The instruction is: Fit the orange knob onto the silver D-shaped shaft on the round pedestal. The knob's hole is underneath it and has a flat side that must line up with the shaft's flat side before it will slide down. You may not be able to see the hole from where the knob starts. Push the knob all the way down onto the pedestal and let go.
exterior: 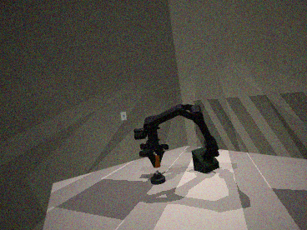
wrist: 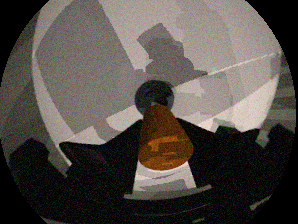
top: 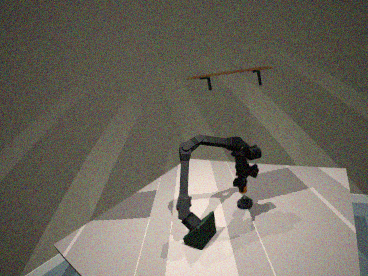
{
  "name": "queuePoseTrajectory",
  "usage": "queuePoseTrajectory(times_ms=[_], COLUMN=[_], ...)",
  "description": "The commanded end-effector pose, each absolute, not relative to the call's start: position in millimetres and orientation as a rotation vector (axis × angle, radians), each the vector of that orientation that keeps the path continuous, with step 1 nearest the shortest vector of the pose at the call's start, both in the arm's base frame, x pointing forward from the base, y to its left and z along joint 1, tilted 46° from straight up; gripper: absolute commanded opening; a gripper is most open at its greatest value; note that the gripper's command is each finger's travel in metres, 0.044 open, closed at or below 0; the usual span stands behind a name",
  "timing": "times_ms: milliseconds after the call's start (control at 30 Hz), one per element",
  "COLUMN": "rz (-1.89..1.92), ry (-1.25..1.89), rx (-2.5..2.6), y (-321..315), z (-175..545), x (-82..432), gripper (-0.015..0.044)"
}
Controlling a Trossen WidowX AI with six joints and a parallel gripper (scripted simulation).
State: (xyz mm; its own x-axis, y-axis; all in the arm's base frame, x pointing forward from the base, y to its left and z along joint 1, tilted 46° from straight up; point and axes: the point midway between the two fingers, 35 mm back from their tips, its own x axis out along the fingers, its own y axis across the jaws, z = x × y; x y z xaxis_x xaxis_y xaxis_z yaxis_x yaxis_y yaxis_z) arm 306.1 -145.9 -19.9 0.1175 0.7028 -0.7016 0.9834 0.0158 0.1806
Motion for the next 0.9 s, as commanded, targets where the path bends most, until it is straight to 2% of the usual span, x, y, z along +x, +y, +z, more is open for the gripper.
queuePoseTrajectory(times_ms=[0,867], rz=[-0.55,-0.545], ry=[1.636,1.636], rx=[1.743,1.74], y=[-151,-138], z=[-24,-40], x=[305,310], gripper=[0.0,0.0])
